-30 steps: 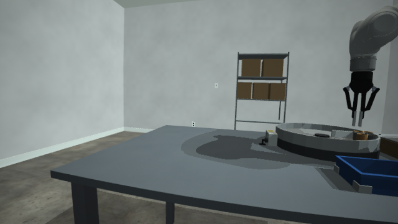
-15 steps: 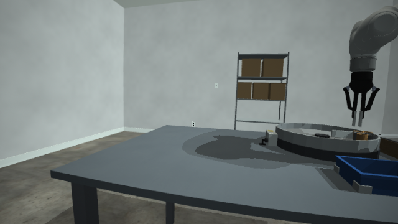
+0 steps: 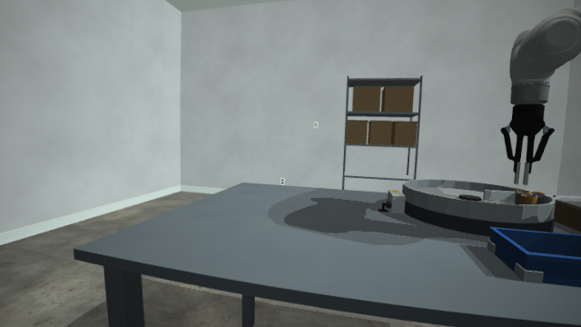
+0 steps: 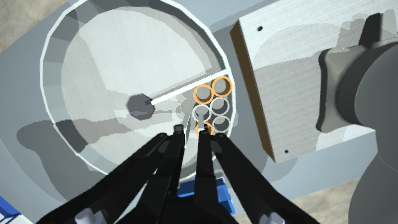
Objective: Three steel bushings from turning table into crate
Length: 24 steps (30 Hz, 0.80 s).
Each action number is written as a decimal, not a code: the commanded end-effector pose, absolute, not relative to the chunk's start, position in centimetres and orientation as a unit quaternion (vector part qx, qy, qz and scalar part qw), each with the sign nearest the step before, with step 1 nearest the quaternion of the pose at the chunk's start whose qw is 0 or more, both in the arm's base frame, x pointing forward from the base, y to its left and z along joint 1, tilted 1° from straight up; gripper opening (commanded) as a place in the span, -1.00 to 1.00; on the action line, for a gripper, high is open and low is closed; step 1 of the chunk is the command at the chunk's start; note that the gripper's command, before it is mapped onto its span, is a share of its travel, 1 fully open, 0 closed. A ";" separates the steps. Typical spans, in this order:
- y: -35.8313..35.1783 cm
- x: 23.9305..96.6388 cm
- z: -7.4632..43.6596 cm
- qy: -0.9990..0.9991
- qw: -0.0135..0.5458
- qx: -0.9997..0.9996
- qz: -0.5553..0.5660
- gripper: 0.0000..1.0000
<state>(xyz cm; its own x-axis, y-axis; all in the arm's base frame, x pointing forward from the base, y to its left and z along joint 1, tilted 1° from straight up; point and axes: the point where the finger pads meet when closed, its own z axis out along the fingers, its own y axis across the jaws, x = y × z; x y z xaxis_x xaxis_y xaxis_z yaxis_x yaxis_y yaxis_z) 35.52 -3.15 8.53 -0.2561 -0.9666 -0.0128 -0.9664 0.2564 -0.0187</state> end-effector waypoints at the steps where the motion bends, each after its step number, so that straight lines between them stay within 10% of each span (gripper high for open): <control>1: -3.3 35.6 8.3 0.793 0.010 -0.609 -0.005 -0.81; 24: -3.6 35.6 8.3 0.793 0.010 -0.609 -0.005 -0.81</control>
